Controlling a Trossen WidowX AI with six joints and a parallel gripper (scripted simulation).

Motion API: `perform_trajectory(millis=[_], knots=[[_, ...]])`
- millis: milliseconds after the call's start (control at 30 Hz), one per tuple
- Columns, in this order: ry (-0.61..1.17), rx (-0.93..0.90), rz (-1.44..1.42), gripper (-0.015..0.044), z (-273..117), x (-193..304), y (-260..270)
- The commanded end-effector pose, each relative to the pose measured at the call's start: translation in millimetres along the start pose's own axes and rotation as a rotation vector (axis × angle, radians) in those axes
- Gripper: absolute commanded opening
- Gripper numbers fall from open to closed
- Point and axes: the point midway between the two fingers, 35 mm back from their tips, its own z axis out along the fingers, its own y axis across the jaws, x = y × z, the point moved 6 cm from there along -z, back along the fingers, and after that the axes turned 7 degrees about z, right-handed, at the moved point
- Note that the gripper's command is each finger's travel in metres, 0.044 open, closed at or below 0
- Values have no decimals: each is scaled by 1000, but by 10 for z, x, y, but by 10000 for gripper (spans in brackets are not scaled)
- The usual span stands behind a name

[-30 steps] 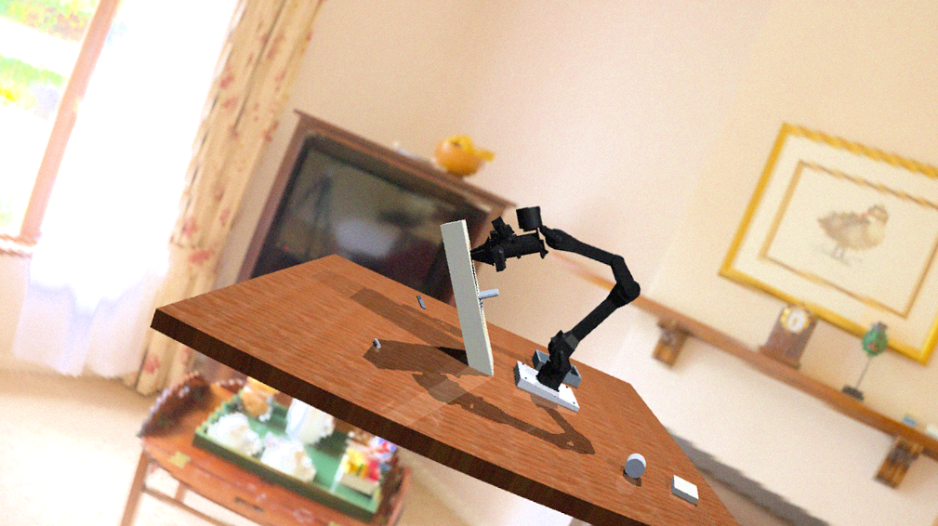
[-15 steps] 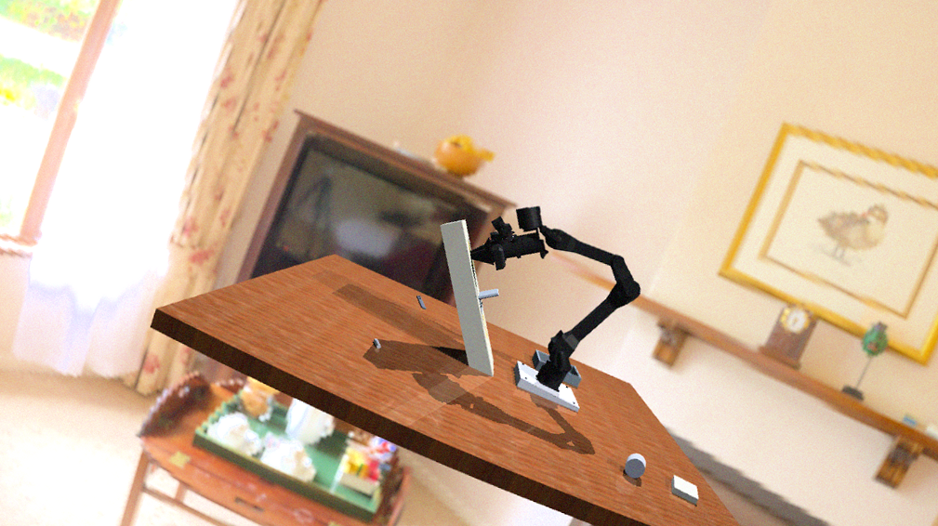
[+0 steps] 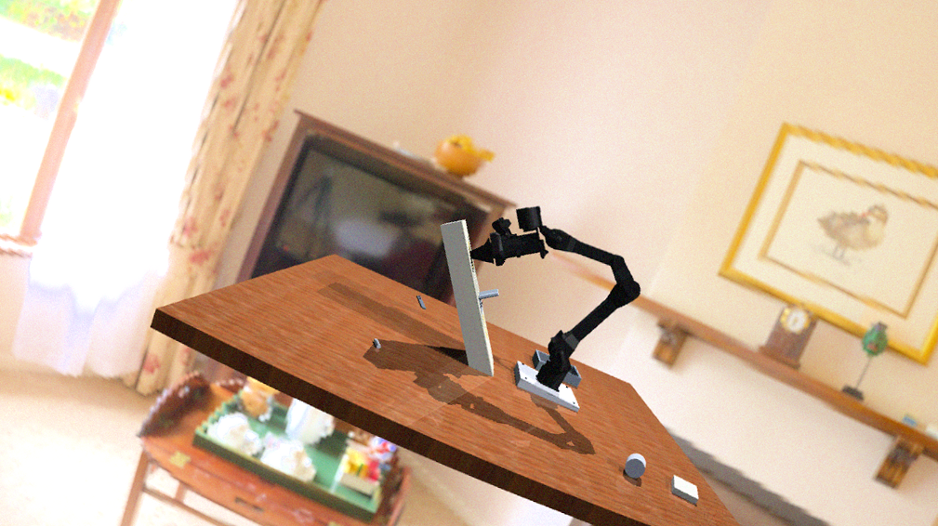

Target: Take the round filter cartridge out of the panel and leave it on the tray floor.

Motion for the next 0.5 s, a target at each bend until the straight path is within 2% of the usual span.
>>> perform_trajectory(millis=[0,467], knots=[[4,0,150,0,59,1,2],[4,1,637,0,61,1,2]])
